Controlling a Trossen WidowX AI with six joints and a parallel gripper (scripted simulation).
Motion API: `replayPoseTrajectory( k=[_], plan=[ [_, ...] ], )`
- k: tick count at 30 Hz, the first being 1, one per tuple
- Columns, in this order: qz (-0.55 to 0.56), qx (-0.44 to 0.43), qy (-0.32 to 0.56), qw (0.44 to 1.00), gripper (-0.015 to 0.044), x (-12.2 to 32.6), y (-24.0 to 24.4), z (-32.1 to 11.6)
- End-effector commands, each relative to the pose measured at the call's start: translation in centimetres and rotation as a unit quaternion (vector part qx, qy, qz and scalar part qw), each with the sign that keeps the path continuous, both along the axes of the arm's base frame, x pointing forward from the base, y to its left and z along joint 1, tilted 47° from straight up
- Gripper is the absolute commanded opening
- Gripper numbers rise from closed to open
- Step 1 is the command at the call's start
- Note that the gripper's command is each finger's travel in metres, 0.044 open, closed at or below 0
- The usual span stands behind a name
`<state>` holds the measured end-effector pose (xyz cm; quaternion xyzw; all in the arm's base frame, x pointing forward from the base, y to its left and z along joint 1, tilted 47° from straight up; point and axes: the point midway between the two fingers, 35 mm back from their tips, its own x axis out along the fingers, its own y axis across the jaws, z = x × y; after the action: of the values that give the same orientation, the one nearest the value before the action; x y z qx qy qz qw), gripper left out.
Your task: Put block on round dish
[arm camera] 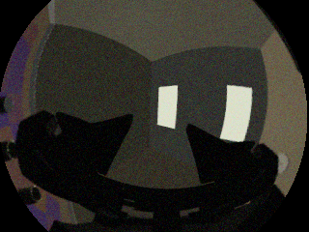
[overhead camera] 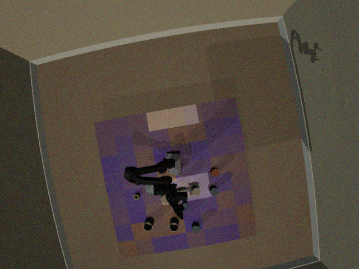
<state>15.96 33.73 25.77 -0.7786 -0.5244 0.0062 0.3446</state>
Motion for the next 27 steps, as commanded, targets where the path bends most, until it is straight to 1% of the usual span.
replayPoseTrajectory(
  k=[1, 2, 14, 27],
  plan=[
    [0.0, 0.0, 0.003, 1.0, 0.0426, 0.0, 0.0, -0.1],
    [0.002, -0.001, 0.011, 1.0, 0.044, 0.1, 0.1, -0.2],
    [0.012, -0.016, 0.212, 0.977, 0.044, 1.1, 1.2, -5.0],
    [-0.024, -0.014, 0.416, 0.909, 0.044, 1.6, 1.1, -10.5]
  ],
)
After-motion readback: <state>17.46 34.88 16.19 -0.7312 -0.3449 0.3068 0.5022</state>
